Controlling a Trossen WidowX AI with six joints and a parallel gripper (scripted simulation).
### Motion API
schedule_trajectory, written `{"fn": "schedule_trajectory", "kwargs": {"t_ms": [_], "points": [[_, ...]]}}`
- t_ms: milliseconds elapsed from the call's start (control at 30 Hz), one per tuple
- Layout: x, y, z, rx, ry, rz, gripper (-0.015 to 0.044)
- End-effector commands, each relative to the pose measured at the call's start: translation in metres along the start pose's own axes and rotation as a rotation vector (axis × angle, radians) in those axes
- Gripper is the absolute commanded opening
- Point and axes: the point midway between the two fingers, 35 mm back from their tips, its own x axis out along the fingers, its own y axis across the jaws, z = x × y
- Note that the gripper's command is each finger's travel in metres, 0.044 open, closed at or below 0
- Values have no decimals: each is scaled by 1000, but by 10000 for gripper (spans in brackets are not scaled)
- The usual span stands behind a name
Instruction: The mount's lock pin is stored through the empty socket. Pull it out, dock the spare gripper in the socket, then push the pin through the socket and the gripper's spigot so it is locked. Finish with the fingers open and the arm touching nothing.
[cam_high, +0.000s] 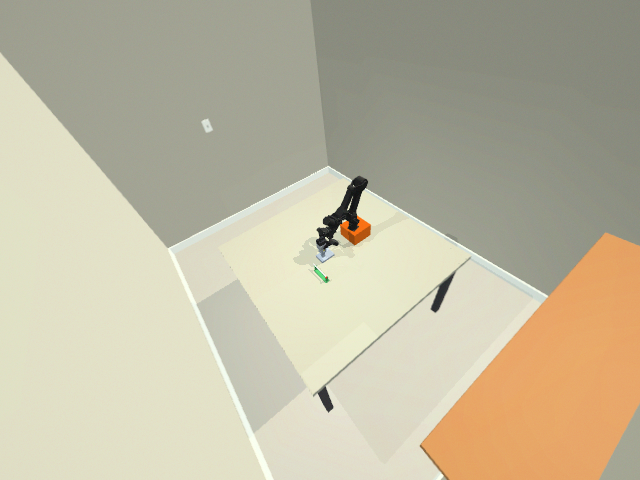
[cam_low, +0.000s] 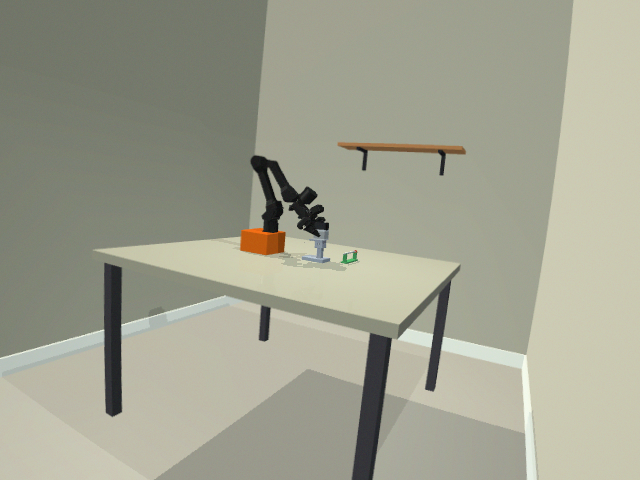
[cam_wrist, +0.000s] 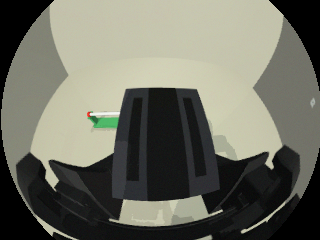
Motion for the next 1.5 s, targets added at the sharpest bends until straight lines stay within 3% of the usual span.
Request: {"fn": "schedule_trajectory", "kwargs": {"t_ms": [0,67,1467], "points": [[0,0,0,0,2,-1,394],[0,0,0,0,2,-1,440],[-49,1,49,-9,5,8,440]]}}
